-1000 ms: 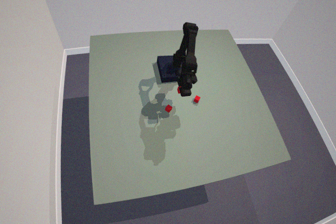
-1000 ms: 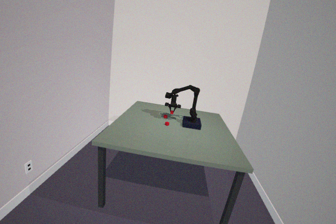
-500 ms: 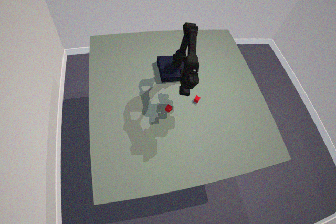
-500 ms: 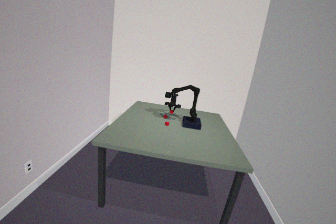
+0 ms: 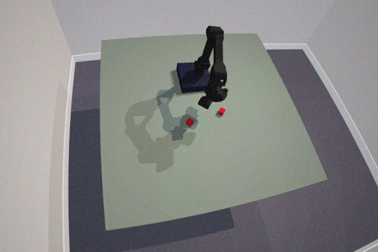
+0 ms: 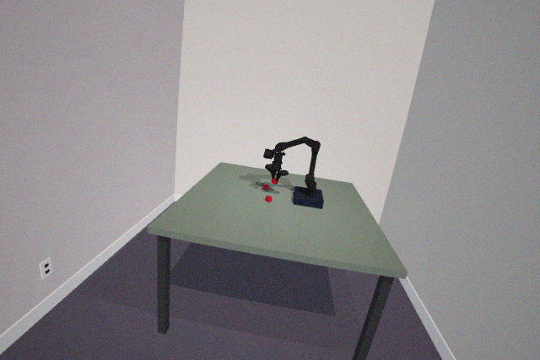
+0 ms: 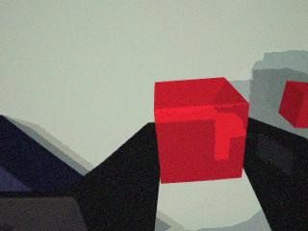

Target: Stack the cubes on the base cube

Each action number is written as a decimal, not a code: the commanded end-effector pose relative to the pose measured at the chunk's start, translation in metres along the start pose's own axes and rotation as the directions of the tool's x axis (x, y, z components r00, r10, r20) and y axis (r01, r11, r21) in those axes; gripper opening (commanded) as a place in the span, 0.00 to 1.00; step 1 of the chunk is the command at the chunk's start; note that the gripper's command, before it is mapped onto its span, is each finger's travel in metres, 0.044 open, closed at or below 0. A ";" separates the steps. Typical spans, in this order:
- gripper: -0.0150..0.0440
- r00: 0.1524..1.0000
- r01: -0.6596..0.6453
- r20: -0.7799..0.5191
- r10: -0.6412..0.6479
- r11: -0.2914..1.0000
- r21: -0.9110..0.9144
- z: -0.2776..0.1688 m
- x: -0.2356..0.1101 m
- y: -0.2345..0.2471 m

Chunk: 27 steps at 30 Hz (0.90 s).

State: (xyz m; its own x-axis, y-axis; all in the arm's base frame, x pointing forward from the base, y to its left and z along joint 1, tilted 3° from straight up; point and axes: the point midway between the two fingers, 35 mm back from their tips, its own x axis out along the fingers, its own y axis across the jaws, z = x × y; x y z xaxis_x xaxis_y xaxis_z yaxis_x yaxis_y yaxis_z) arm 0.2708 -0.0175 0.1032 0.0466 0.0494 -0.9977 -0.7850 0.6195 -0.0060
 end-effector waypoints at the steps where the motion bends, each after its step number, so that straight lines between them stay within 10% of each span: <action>1: 0.43 1.000 0.000 0.001 -0.001 0.990 0.143 0.006 0.002 0.001; 27: 0.43 1.000 -0.003 0.004 0.000 0.592 0.806 0.034 0.014 0.012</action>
State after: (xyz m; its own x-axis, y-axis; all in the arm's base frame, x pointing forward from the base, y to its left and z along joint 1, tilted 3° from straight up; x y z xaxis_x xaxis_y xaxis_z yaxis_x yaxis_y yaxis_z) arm 0.2814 0.0133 0.0933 0.0478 0.0545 -0.9974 -0.0799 0.9955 0.0506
